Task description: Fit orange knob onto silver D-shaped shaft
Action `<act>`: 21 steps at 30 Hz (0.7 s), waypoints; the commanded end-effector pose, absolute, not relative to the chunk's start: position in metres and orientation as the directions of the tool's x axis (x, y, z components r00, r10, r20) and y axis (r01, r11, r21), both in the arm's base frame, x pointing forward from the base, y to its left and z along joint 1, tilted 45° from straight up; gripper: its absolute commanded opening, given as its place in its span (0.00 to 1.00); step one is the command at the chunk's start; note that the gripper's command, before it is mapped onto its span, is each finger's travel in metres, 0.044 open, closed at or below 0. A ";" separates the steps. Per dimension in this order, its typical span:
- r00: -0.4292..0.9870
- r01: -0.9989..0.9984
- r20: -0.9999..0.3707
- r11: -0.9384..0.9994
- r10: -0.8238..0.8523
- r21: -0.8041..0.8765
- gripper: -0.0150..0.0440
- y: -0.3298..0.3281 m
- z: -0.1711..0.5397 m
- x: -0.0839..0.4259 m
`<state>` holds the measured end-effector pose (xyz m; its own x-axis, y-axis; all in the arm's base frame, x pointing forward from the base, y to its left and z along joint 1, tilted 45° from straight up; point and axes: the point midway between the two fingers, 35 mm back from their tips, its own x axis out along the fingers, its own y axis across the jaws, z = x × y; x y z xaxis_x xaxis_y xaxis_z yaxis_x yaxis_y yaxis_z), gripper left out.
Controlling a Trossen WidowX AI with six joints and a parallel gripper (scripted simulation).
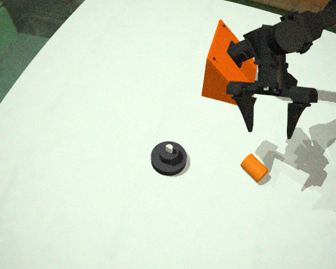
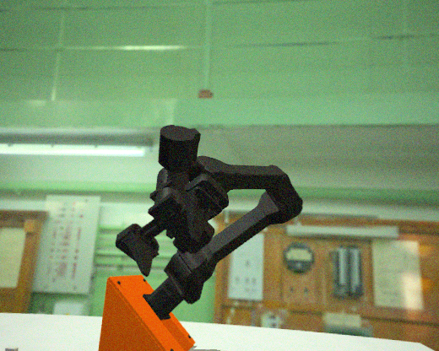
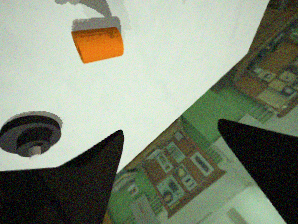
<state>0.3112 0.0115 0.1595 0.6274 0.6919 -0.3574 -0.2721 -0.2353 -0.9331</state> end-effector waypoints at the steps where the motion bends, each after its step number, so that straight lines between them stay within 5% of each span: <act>1: 0.550 -0.829 -0.514 0.355 0.658 -0.432 1.00 0.009 0.156 0.331; 11: 0.476 -0.762 -0.606 0.643 0.638 0.078 1.00 0.011 0.156 0.337; 21: 0.387 -0.384 -0.689 0.786 0.613 0.484 1.00 0.013 0.157 0.338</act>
<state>0.3299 0.0130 0.1612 0.5186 0.6573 -0.5469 -0.8416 0.5054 -0.1906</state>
